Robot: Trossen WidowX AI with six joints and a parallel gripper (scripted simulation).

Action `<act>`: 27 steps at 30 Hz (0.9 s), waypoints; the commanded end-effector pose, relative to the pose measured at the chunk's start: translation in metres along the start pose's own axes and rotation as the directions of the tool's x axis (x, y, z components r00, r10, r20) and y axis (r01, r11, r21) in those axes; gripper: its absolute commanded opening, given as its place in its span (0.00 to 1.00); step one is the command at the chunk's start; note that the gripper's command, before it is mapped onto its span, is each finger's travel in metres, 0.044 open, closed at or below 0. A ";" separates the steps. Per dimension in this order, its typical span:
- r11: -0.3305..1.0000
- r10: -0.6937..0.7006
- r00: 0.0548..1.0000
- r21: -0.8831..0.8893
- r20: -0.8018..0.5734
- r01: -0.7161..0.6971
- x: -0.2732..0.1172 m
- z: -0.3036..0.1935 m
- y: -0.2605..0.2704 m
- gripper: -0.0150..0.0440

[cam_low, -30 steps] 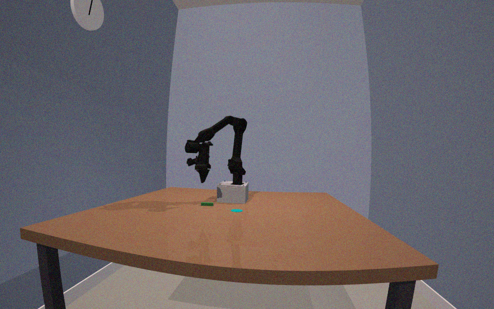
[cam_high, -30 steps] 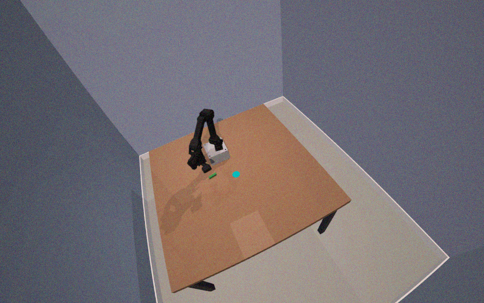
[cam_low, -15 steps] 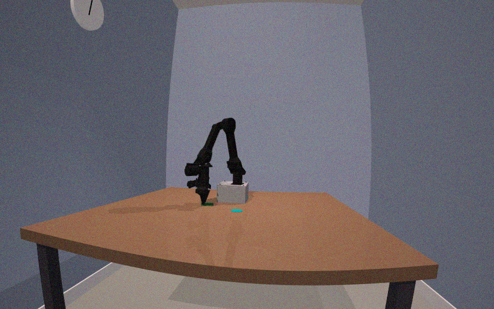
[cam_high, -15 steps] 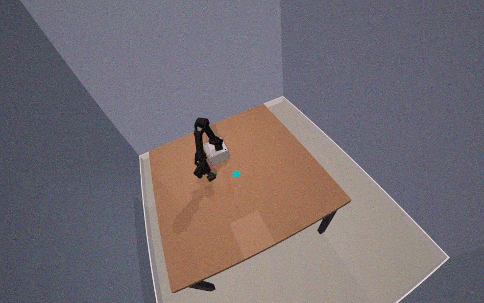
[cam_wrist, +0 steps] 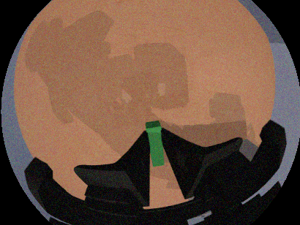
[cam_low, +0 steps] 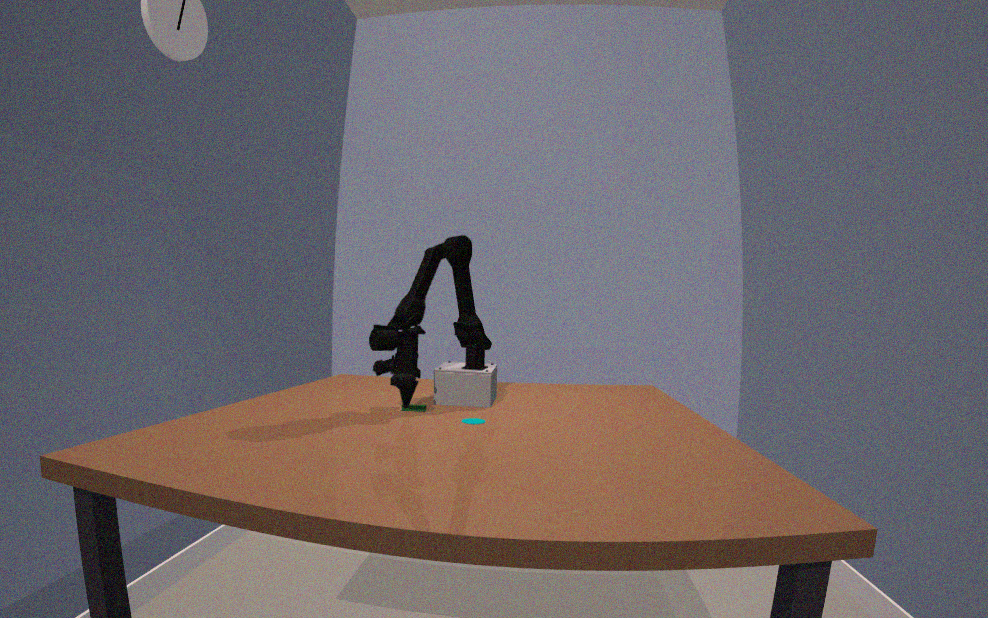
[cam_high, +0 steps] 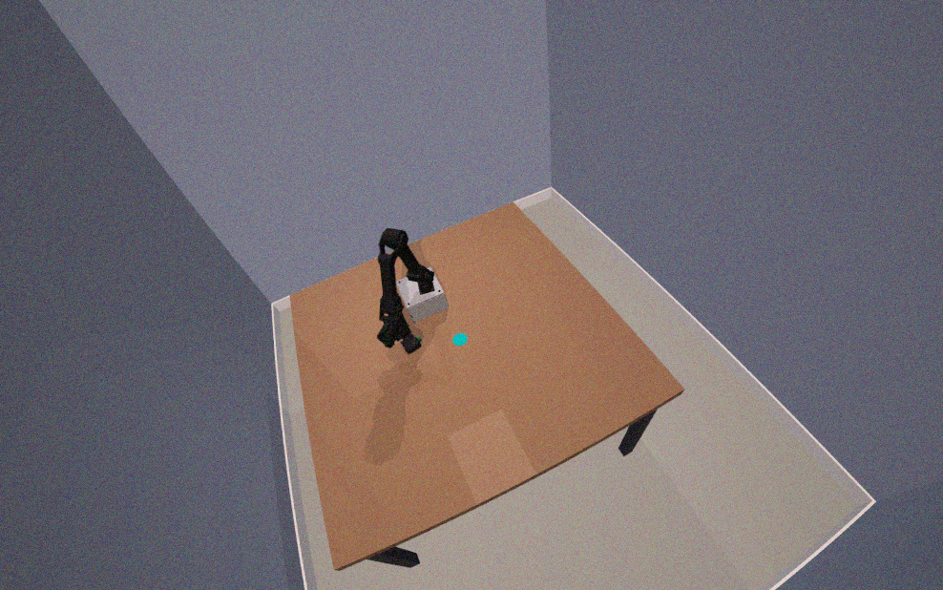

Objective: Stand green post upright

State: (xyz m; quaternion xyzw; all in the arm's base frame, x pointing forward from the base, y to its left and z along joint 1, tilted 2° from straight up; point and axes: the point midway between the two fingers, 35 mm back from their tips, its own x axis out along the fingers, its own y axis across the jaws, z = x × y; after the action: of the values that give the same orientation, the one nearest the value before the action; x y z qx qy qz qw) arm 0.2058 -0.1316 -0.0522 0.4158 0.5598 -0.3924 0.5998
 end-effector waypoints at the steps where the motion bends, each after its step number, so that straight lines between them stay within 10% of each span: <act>1: 1.000 0.001 1.000 -0.028 0.022 -0.001 -0.004 0.003 0.002 0.29; 27: 1.000 -0.002 1.000 -0.005 0.006 0.002 -0.052 0.008 0.005 0.29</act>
State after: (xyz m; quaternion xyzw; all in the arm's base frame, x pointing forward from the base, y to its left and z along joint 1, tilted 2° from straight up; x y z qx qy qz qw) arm 0.2092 -0.1367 -0.0049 0.4114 0.5599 -0.3924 0.6027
